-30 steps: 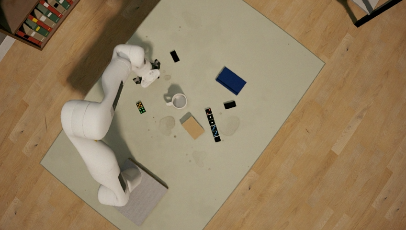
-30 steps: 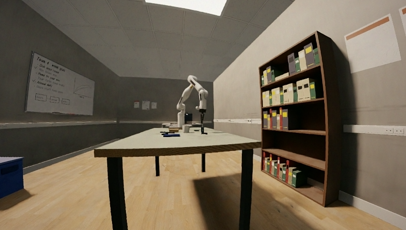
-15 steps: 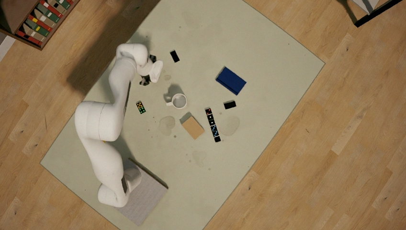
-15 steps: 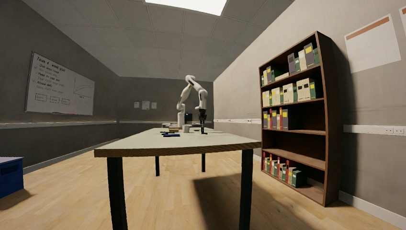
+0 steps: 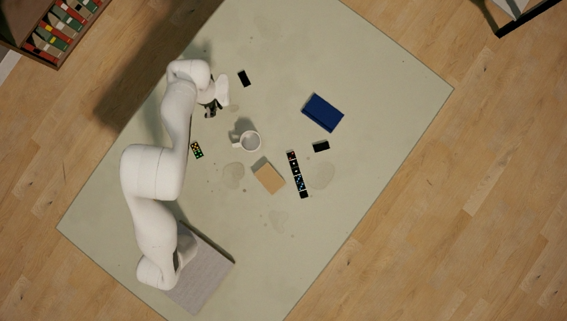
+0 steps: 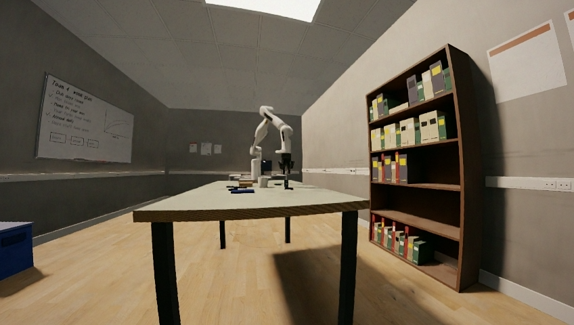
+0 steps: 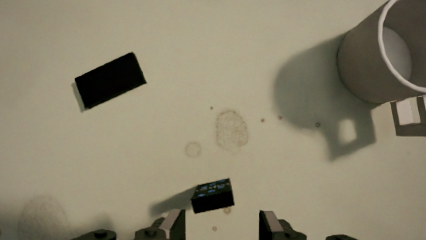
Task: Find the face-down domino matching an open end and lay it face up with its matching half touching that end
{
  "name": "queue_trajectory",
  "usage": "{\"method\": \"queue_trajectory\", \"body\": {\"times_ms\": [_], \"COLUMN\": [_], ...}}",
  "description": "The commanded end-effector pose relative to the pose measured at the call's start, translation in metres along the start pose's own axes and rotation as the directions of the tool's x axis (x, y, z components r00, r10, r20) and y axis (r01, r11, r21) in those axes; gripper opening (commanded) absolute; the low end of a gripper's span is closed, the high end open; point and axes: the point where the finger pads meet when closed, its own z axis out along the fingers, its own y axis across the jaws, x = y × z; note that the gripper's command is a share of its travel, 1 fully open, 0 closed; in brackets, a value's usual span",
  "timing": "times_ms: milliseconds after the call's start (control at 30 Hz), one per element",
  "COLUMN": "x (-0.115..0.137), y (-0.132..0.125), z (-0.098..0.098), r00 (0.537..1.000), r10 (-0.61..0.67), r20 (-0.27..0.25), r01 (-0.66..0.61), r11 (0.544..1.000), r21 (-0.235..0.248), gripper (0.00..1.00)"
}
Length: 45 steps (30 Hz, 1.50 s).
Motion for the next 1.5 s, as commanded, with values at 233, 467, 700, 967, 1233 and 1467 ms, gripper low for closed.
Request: {"method": "queue_trajectory", "body": {"times_ms": [233, 467, 700, 967, 1233, 1467], "x": [0.0032, 0.0045, 0.005, 0.0052, 0.0052, 0.0052], "y": [-0.0034, -0.0048, -0.0053, -0.0055, -0.0055, -0.0055], "z": [-0.0031, -0.0043, -0.0047, -0.0049, -0.0049, -0.0049], "r00": [0.99, 0.979, 0.974, 0.972, 0.972, 0.972], "r10": [-0.142, -0.204, -0.225, -0.233, -0.233, -0.233], "r20": [0.006, 0.006, 0.006, 0.006, 0.006, 0.006], "r01": [0.142, 0.204, 0.225, 0.233, 0.233, 0.233], "r11": [0.99, 0.979, 0.974, 0.972, 0.972, 0.972], "r21": [0.012, 0.018, 0.02, 0.021, 0.021, 0.021], "gripper": [0.49, 0.49, 0.49, 0.49, 0.49, 0.49]}}
